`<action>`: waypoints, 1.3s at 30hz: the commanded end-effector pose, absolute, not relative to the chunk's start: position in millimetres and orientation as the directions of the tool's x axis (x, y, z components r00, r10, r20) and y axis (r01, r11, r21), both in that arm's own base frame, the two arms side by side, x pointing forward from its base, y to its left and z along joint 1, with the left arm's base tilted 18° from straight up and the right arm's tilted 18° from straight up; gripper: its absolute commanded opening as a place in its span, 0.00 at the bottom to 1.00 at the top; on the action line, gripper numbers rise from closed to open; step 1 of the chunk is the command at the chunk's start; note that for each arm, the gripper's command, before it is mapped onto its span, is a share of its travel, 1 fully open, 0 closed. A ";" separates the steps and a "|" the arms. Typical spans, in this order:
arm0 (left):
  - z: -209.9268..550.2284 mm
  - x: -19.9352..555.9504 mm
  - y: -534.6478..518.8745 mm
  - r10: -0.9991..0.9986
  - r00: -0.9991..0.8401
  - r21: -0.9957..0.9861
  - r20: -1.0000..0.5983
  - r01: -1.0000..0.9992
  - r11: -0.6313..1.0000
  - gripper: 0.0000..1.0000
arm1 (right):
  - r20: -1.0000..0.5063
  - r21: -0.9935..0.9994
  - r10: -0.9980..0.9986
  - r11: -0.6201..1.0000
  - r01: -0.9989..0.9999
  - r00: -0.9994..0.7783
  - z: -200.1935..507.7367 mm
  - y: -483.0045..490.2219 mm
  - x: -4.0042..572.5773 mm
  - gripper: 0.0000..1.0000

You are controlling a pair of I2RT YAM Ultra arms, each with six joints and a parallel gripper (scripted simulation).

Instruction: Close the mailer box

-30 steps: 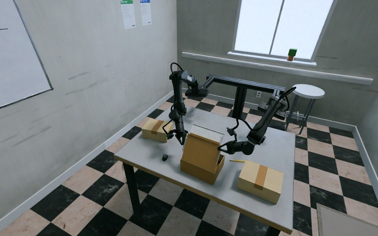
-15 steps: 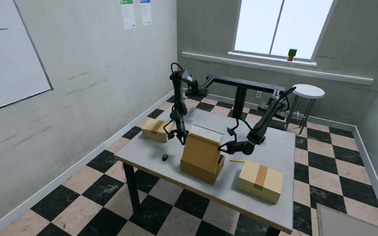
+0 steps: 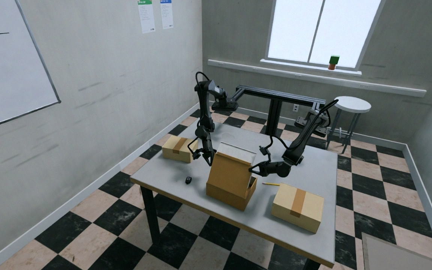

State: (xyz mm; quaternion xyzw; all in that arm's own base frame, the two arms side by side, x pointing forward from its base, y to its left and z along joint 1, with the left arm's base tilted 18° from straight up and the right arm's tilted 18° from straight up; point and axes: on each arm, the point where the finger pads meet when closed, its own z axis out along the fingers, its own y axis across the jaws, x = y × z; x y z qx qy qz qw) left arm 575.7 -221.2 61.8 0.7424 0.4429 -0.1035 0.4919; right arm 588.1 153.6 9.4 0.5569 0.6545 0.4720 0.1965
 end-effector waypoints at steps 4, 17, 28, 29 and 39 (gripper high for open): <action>79.7 577.2 -237.6 0.525 0.617 0.661 -0.586 0.739 -0.130 0.01 | 0.296 0.798 0.889 -0.028 0.602 -0.351 -23.6 187.9 569.2 0.01; 79.7 577.2 -237.6 0.525 0.617 0.661 -0.586 0.739 -0.130 0.01 | 0.287 0.805 0.885 -0.015 0.593 -0.367 -23.5 197.4 569.7 0.01; 79.7 577.2 -237.6 0.525 0.617 0.661 -0.586 0.739 -0.130 0.01 | 0.285 0.810 0.884 -0.017 0.586 -0.370 -17.2 196.9 576.7 0.01; 79.7 577.2 -237.6 0.525 0.617 0.661 -0.586 0.739 -0.130 0.01 | 0.286 0.809 0.884 -0.016 0.588 -0.369 -17.4 195.9 577.0 0.01; 79.7 577.2 -237.6 0.524 0.623 0.666 -0.580 0.733 -0.135 0.01 | 0.277 0.841 0.893 -0.046 0.539 -0.355 24.8 169.6 597.5 0.01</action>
